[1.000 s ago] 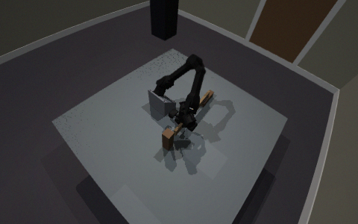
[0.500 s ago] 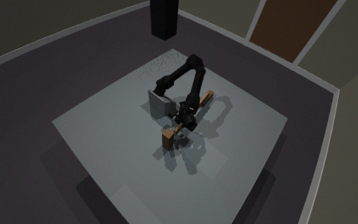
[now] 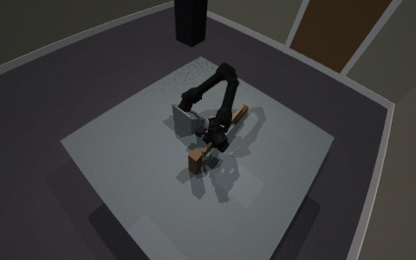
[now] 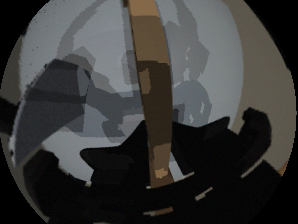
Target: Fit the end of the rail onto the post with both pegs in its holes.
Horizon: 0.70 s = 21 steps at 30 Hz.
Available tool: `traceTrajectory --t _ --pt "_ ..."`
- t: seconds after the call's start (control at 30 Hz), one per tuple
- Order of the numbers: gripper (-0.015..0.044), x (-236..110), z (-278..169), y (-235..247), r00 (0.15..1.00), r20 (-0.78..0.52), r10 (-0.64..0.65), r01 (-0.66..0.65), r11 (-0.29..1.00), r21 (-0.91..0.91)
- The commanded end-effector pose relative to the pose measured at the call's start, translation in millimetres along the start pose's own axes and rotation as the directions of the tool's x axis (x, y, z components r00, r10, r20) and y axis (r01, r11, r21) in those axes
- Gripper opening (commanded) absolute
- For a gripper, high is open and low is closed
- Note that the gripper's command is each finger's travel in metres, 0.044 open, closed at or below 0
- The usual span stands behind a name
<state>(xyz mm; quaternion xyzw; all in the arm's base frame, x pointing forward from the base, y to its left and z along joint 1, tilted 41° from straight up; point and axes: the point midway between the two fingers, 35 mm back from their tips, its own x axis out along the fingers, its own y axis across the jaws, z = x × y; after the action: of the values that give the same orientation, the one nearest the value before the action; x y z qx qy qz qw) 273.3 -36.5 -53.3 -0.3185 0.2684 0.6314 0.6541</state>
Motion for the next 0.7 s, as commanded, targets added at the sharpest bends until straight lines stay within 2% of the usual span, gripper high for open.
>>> traceTrajectory --t 0.0,0.67 --pt "0.0 -2.9 -0.4 -1.4 1.0 -0.003 -0.007 0.007 1.0 -0.003" --pt "0.0 -1.6 -0.4 -2.6 1.0 -0.003 -0.007 0.007 1.0 -0.003"
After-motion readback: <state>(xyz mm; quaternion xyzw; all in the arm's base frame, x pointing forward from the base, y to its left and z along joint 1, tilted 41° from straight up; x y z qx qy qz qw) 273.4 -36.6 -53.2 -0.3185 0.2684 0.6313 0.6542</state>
